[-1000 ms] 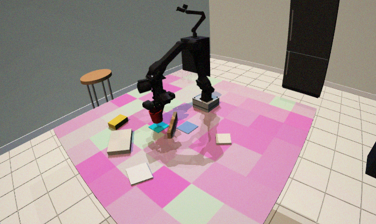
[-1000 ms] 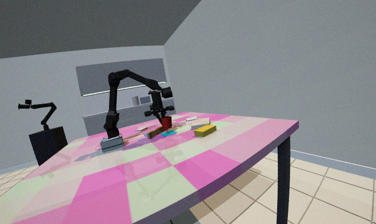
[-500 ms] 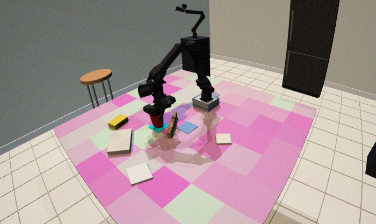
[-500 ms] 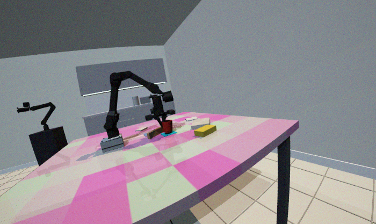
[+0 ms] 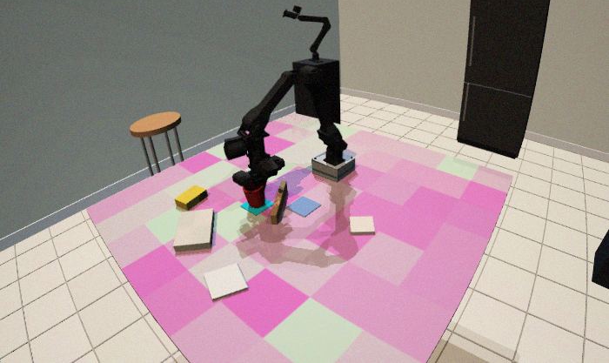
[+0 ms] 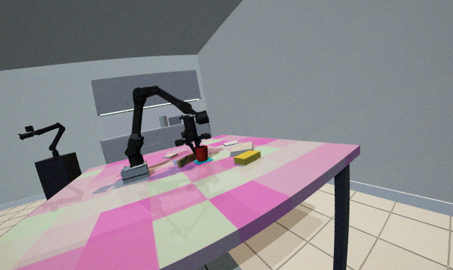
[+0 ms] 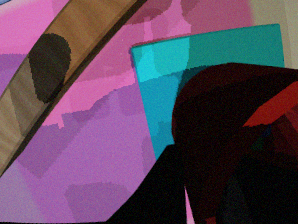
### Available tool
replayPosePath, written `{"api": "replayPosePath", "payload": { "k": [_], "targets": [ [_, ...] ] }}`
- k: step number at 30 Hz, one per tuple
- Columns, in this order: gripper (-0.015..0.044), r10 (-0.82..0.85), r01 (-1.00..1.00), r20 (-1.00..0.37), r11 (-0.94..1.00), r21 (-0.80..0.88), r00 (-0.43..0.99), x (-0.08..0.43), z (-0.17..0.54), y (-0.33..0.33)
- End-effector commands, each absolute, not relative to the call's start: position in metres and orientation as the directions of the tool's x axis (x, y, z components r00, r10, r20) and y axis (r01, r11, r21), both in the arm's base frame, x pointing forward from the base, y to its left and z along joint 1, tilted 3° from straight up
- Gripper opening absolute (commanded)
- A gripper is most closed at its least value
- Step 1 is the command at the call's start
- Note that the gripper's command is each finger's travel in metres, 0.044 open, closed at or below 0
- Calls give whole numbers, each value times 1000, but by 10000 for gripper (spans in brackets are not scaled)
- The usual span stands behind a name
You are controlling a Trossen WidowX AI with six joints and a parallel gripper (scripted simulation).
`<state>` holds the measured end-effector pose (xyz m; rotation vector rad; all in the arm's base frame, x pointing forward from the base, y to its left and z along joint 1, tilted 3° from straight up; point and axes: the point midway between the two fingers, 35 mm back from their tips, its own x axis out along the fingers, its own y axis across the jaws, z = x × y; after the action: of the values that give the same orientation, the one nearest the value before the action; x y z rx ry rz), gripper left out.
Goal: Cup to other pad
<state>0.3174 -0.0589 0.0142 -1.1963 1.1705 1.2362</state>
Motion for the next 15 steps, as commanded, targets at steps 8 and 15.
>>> {"api": "replayPosePath", "payload": {
  "k": [8, 15],
  "targets": [
    [128, 37, -1000, -999, -17, -5, 5, 318, 15, -59],
    [128, 37, -1000, -999, -17, -5, 5, 318, 17, -59]
  ]
}}
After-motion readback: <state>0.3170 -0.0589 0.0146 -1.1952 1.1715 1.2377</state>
